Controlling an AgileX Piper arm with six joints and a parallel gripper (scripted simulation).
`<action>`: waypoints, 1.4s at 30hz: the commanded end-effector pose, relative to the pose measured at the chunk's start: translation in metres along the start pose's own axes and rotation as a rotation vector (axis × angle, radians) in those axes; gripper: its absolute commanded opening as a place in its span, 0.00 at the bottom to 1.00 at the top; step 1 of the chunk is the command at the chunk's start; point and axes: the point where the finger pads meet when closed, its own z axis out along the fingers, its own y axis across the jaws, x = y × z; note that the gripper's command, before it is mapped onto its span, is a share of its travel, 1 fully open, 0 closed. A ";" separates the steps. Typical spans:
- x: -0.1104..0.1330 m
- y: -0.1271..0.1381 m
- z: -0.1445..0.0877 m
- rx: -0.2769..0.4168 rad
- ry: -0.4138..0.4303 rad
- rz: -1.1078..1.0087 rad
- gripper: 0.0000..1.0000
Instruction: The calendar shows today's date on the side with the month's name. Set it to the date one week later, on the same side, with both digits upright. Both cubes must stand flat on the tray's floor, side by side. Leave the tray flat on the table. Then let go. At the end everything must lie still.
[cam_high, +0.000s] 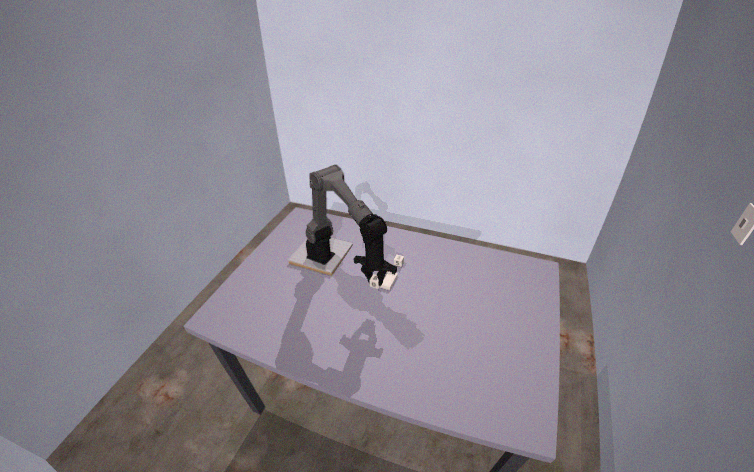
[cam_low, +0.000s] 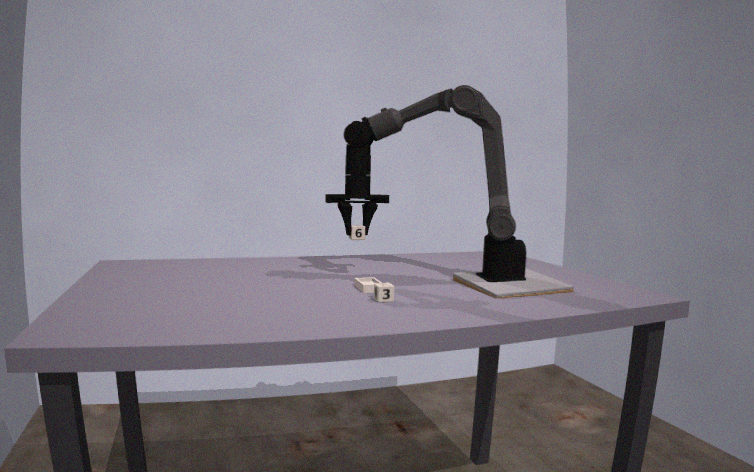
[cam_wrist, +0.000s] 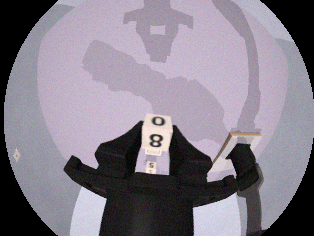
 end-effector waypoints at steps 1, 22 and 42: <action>0.000 -0.001 0.006 0.003 0.000 -0.001 0.37; 0.001 0.000 0.079 0.003 0.001 -0.001 0.37; 0.001 0.000 0.088 0.001 0.000 -0.001 0.37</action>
